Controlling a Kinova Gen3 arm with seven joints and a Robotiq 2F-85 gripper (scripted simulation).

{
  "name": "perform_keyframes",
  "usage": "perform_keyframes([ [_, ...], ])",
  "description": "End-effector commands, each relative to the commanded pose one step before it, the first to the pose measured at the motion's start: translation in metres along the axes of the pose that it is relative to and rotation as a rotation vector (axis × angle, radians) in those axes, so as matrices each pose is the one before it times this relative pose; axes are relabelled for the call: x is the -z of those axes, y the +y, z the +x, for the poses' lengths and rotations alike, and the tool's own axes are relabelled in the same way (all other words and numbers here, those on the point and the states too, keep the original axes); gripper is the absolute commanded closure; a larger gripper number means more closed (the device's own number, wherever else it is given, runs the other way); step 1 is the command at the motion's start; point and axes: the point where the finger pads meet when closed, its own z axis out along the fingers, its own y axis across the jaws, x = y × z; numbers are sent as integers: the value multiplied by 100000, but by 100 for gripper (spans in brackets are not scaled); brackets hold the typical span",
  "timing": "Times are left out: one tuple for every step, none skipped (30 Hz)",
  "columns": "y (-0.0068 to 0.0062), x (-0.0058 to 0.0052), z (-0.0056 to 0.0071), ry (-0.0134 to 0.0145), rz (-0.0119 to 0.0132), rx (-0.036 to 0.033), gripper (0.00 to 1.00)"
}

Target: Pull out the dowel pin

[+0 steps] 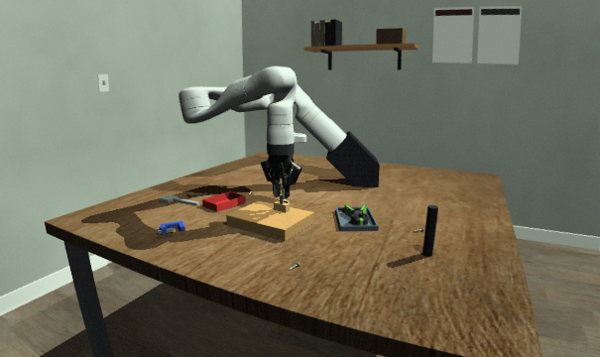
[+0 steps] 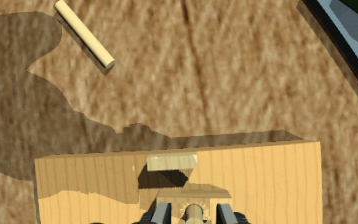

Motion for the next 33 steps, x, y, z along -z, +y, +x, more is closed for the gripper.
perform_keyframes([
  [30,-227,-44,-169,-103,2,66],
  [0,-101,0,0,0,0,66],
  [0,-98,0,0,0,1,66],
  [0,-94,0,0,0,-1,66],
  [0,-91,0,0,0,0,66],
  [0,-87,0,0,0,0,66],
  [0,-83,0,0,0,0,66],
  [0,-78,0,0,0,0,66],
  [0,0,0,0,0,0,66],
  [0,0,0,0,0,0,66],
  [0,-73,0,0,0,0,66],
  [0,-68,0,0,0,0,66],
  [0,-63,0,0,0,0,66],
  [0,-57,0,0,0,0,66],
  [0,-52,0,0,0,0,66],
  [0,-46,0,0,0,0,66],
  [0,-41,0,0,0,0,66],
  [0,-36,0,0,0,0,66],
  [0,-30,0,0,0,0,66],
  [0,-25,0,0,0,0,66],
  [0,-20,0,0,0,0,66],
  [0,-16,0,0,0,0,66],
  [0,-12,0,0,0,0,66],
  [0,-8,0,0,0,0,66],
  [0,-5,0,0,0,0,66],
  [0,0,0,0,0,0,66],
  [0,0,0,0,0,0,66],
  [0,-3,0,0,0,0,66],
  [0,-1,0,0,0,0,66],
  [0,0,0,0,0,0,66],
  [0,0,0,0,0,0,66],
  [0,0,0,0,0,0,66],
  [0,0,0,0,0,0,66],
])
